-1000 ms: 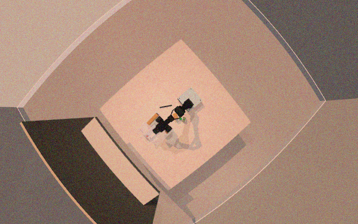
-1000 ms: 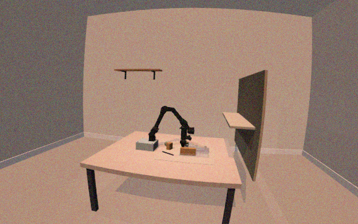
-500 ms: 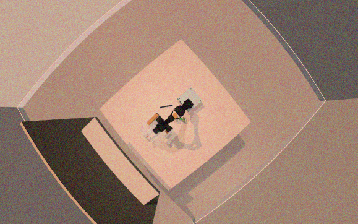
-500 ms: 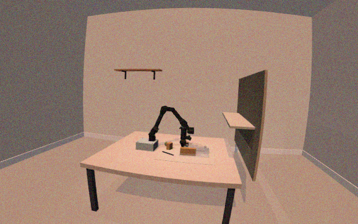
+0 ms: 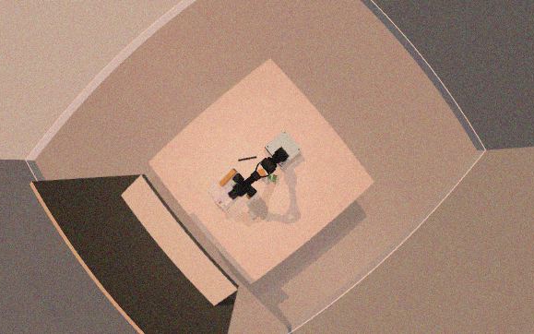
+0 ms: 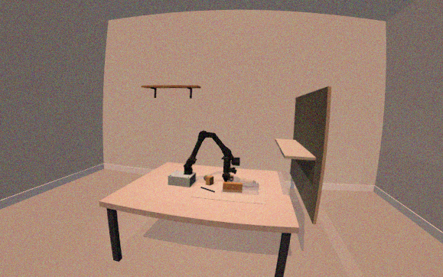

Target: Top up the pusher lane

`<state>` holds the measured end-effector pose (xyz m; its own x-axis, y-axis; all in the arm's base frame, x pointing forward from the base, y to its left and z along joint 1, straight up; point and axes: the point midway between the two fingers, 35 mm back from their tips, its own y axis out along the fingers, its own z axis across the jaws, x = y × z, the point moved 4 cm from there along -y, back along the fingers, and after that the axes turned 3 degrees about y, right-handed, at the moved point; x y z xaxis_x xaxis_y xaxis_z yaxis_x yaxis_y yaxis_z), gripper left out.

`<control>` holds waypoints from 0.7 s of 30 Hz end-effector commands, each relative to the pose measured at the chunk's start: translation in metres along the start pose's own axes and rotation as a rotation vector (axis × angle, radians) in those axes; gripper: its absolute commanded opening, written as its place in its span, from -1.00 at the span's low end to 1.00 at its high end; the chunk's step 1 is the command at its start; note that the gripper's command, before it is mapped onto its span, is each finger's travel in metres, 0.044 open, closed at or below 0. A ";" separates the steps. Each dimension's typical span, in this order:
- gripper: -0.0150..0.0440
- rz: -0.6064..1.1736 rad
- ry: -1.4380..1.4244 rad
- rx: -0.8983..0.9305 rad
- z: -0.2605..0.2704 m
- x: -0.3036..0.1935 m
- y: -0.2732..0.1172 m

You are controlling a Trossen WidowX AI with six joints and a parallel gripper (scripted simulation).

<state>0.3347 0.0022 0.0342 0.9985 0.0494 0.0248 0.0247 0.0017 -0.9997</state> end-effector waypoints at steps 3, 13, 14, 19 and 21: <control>0.04 -0.001 0.000 0.001 0.000 0.000 0.000; 0.53 -0.001 0.000 0.001 0.000 0.000 -0.006; 0.53 -0.001 0.000 0.001 0.000 0.000 -0.010; 0.53 -0.001 0.000 0.001 0.000 0.000 -0.020; 0.53 -0.001 0.000 0.001 0.000 0.000 -0.020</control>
<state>0.3342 0.0020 0.0493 0.9986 0.0488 0.0201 0.0201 0.0017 -0.9998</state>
